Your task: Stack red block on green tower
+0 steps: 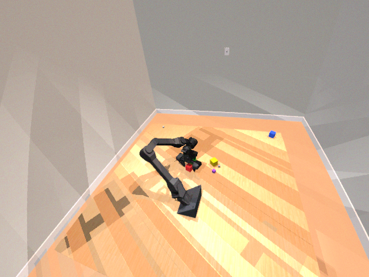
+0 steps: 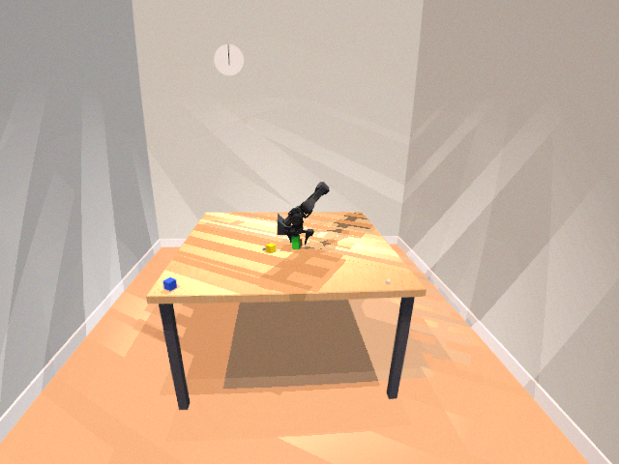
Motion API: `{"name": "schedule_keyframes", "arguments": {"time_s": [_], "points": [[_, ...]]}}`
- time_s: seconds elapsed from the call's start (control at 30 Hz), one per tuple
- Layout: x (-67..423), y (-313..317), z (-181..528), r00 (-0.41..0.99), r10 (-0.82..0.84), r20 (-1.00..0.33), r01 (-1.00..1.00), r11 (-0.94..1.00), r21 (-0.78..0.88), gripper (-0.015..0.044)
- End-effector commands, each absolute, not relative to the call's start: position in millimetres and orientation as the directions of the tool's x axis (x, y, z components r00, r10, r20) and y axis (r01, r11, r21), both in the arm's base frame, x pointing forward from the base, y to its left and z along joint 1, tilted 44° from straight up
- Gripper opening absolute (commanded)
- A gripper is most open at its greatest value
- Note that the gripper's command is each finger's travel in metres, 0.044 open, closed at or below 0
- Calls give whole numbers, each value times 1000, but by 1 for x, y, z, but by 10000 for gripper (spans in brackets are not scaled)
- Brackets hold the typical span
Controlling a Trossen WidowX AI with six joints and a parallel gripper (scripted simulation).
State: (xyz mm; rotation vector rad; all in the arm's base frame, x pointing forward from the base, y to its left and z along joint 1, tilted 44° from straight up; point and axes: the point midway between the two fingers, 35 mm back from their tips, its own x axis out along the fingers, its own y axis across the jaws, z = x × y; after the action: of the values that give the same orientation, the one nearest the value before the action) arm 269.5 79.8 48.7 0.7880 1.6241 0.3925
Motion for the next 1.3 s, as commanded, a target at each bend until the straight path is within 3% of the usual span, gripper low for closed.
{"name": "schedule_keyframes", "arguments": {"time_s": [0.0,0.27,0.5,0.67,1.27], "points": [[270,80,49,-39,685,-727,275,707,652,387],[270,80,49,-39,685,-727,275,707,652,177],[270,80,49,-39,685,-727,275,707,652,131],[271,71,59,-39,684,-728,275,708,651,0],[274,12,120,-40,682,-730,277,710,648,0]]}}
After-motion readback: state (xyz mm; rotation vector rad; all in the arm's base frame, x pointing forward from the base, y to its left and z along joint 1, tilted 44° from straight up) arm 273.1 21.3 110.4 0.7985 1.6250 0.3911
